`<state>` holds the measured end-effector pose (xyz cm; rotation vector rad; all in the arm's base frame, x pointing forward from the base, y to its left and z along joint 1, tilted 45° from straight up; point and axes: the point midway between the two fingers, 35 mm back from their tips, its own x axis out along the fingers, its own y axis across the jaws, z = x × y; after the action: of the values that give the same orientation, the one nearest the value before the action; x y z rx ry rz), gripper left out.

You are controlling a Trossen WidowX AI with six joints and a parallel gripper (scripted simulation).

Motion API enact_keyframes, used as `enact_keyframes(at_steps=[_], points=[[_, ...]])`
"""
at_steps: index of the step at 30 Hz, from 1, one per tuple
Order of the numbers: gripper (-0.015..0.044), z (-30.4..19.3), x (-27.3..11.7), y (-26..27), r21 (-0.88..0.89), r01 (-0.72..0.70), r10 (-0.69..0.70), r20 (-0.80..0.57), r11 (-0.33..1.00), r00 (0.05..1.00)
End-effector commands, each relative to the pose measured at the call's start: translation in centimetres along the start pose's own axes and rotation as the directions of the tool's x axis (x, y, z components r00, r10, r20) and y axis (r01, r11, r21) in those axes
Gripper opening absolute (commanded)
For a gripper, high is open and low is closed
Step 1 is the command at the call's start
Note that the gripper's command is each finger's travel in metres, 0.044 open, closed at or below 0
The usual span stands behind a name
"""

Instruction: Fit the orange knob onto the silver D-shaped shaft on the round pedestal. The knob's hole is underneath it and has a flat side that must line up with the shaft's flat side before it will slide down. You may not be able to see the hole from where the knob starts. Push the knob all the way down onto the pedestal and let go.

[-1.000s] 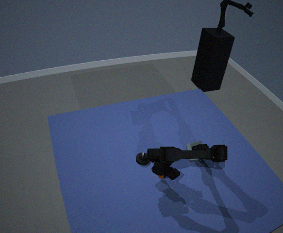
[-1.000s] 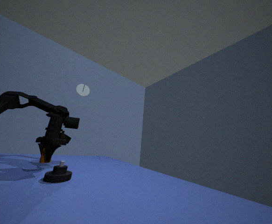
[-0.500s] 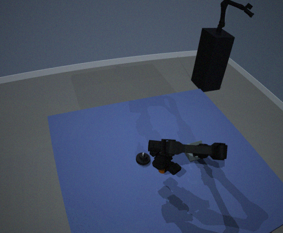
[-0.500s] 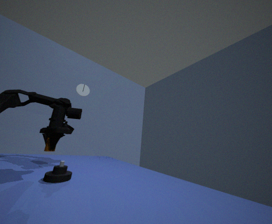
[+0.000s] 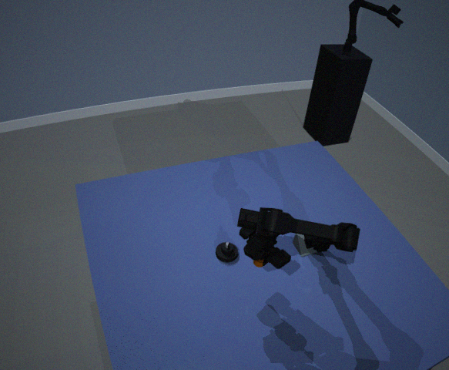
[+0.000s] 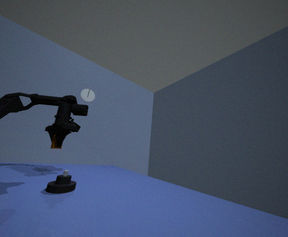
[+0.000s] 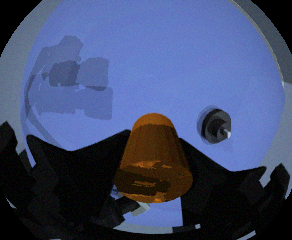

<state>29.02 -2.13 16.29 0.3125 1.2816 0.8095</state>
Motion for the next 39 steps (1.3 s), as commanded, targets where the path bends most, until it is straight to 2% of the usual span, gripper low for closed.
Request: enact_keyframes(at_steps=[1, 39], points=[[0.0, 0.0, -1.2, -0.1, -0.005, 0.008, -0.008, 0.007, 1.0, 1.0], [0.0, -0.1, 1.8, -10.7, 0.001, -0.011, 0.011, -0.021, 1.0, 1.0]])
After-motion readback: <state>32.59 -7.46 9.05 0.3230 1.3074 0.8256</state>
